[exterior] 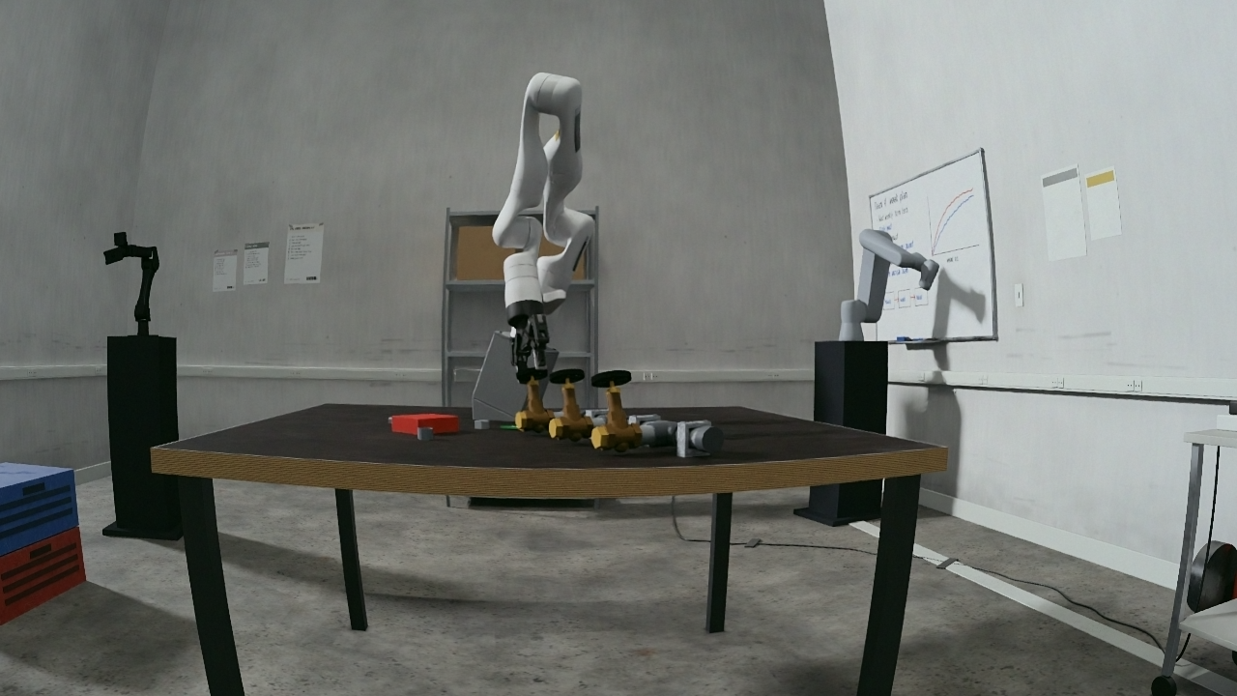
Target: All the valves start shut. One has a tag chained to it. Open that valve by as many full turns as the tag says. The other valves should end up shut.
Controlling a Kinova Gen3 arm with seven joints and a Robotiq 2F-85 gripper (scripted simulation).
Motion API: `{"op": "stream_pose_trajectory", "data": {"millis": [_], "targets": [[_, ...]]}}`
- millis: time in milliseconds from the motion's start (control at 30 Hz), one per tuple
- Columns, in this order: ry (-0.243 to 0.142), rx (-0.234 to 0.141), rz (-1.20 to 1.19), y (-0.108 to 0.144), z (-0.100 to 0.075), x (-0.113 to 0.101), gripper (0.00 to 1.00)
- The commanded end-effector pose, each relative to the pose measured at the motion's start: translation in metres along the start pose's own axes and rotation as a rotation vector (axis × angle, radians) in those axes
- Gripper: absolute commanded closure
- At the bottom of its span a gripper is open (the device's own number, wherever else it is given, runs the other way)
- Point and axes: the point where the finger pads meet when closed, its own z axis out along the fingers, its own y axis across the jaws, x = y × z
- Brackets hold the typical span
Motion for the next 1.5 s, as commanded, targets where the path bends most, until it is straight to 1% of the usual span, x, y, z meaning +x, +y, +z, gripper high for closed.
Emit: {"op": "stream_pose_trajectory", "data": {"millis": [0,500,1033,1067,1467], "targets": [[0.003,0.004,0.078,0.0004,-0.0003,-0.0004,0.0],[0.003,0.004,0.256,0.0004,-0.0003,-0.0004,0.0],[0.003,0.004,0.292,0.0004,-0.0003,-0.0003,0.0],[0.003,0.004,0.292,0.0004,-0.0003,-0.0003,0.32],[0.003,0.004,0.292,0.0004,-0.0003,-0.0003,0.32]]}}
